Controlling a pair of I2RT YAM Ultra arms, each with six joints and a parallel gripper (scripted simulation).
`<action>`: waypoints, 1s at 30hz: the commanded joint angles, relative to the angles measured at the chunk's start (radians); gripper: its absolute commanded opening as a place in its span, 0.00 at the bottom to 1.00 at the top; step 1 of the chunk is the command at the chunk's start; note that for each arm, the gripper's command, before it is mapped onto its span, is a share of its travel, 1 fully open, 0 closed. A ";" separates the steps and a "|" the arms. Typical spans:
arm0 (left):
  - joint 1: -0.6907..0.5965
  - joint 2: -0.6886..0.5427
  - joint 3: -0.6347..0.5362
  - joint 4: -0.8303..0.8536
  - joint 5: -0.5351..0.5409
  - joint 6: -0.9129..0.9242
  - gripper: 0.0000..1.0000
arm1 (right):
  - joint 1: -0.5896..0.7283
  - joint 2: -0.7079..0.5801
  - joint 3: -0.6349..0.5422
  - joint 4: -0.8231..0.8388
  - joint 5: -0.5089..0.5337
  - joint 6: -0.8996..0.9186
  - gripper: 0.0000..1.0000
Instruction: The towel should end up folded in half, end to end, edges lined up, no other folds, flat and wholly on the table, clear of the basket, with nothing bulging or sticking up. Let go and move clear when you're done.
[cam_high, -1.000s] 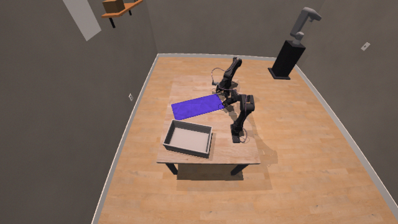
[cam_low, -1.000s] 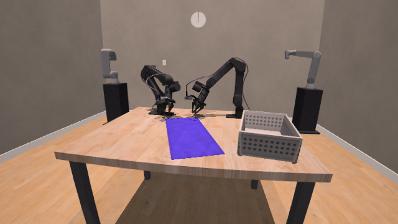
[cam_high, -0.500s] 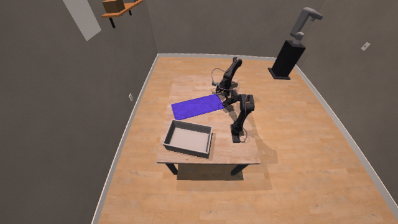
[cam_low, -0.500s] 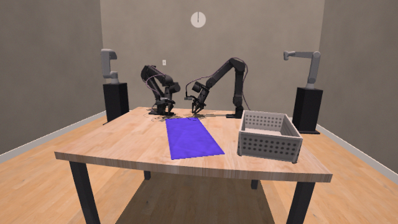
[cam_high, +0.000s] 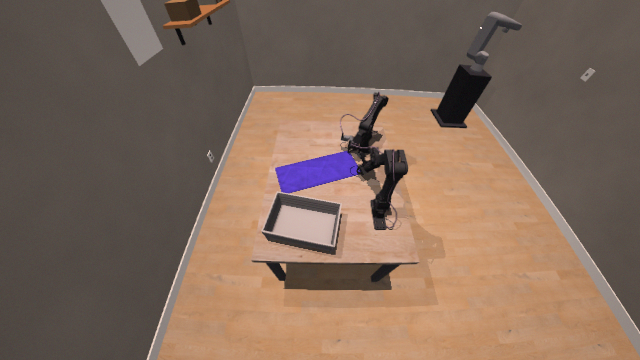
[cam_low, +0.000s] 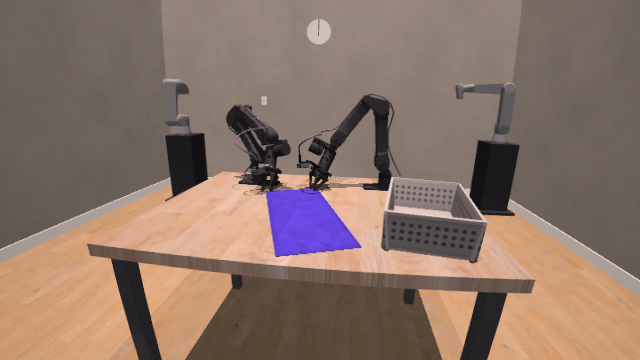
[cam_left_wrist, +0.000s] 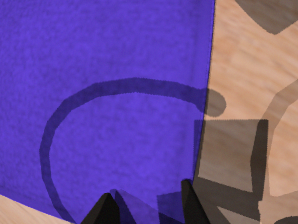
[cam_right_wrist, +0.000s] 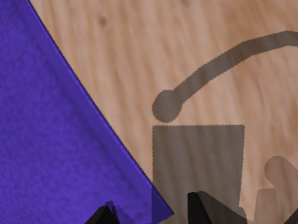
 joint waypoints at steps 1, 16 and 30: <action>0.016 0.016 -0.026 0.066 0.005 0.001 0.34 | 0.009 0.027 -0.021 0.062 0.018 0.017 0.34; 0.003 0.017 -0.016 0.100 -0.008 -0.002 0.34 | -0.042 0.038 -0.045 0.119 0.004 -0.034 0.34; 0.003 0.017 -0.016 0.100 -0.008 -0.002 0.34 | -0.047 0.029 -0.048 0.128 -0.001 -0.040 0.34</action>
